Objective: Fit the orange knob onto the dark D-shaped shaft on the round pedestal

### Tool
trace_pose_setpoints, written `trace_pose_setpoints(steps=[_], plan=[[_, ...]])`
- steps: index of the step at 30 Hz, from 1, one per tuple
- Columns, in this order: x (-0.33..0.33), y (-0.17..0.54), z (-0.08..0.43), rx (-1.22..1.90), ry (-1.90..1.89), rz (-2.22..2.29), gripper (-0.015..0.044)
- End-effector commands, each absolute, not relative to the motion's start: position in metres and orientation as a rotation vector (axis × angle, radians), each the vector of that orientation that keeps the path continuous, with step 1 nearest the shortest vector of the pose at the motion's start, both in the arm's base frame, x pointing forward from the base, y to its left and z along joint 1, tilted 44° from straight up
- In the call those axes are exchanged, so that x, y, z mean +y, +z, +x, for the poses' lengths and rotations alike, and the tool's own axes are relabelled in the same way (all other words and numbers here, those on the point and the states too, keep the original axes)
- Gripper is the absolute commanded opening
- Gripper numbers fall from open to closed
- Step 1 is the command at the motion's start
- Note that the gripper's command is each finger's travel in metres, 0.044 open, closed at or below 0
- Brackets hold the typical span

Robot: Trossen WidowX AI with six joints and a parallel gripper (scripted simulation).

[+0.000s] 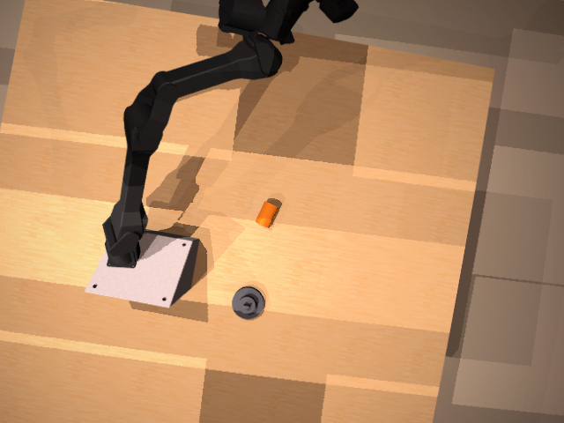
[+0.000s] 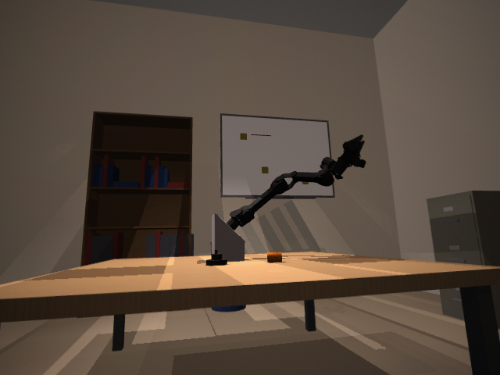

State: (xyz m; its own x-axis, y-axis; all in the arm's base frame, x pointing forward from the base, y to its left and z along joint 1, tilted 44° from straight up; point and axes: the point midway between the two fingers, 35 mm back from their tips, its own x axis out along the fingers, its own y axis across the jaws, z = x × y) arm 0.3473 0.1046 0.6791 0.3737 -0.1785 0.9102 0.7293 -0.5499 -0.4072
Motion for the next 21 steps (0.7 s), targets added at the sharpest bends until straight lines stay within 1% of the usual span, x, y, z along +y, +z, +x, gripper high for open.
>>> trace_pose_setpoints(steps=[1,2,5,8,14,21], plan=[[0.106,0.678,0.350,-0.496,-1.293,-1.759,0.0426],[0.108,0.674,0.356,-0.527,-1.249,-1.751,0.0440],[0.122,0.648,0.394,-0.663,-0.981,-1.685,0.0440],[0.132,0.614,0.429,-0.728,-0.691,-1.580,0.0440],[0.138,0.564,0.468,-0.709,-0.348,-1.400,0.0440],[0.139,0.502,0.500,-0.583,-0.019,-1.142,0.0440]])
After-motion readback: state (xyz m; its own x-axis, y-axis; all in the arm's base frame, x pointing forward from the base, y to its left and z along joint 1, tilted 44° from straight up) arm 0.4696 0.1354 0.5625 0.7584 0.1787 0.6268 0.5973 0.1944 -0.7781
